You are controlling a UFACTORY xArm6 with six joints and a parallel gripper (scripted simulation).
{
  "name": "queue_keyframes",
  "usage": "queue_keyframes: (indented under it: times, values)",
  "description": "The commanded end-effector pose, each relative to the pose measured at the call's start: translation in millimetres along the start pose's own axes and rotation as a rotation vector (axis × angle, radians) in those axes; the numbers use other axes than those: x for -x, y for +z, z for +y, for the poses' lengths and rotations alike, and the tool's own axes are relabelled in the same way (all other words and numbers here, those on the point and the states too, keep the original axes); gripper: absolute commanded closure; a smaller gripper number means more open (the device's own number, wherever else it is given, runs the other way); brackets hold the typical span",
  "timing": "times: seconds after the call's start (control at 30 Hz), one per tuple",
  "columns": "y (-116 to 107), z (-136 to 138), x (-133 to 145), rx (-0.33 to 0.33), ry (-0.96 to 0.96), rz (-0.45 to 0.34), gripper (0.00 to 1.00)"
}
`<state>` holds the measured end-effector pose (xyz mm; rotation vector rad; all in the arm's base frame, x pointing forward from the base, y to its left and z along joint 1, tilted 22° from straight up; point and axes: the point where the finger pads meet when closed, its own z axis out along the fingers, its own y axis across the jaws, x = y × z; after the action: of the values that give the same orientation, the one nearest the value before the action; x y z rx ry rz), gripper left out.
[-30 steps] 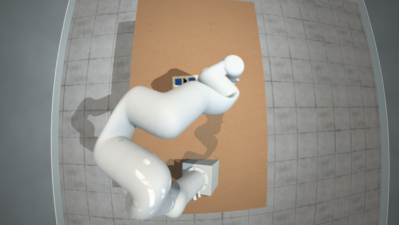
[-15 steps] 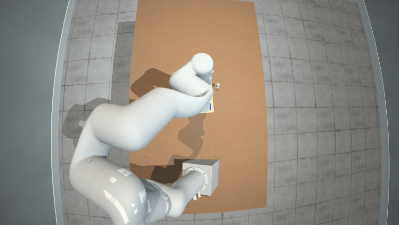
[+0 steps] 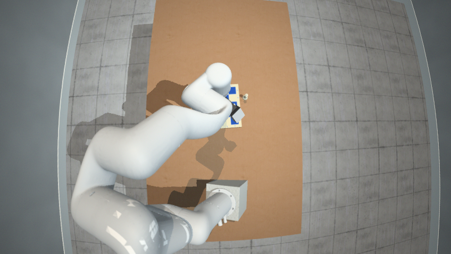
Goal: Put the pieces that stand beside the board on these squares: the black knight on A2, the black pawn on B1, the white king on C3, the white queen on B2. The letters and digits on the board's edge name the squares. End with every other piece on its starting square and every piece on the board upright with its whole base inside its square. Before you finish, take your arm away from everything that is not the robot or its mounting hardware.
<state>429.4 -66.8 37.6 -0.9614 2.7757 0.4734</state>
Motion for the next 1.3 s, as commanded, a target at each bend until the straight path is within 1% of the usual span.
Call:
queue_keyframes:
  times: [0.0, 0.17, 0.3, 0.6, 0.67, 0.83, 0.97, 1.1, 1.27]
  values:
    - [-1.3, -0.8, 1.2, 0.0, -0.034, -0.025, 1.0]
    - [0.8, -0.8, 1.3, -0.001, -0.034, -0.025, 1.0]
    - [9.5, -0.8, 1.5, -0.001, -0.034, -0.025, 1.0]
    - [49.7, -0.8, 2.3, -0.001, -0.034, -0.025, 1.0]
    - [49.7, -0.8, 2.3, -0.001, -0.034, -0.025, 1.0]
    - [72.8, -0.7, 2.8, -0.001, -0.034, -0.025, 1.0]
    - [86.1, -0.7, 3.0, -0.001, -0.034, -0.025, 1.0]
    - [93.1, -0.7, 3.2, -0.001, -0.034, -0.025, 1.0]
    - [94.8, -0.7, 3.2, -0.001, -0.034, -0.025, 1.0]
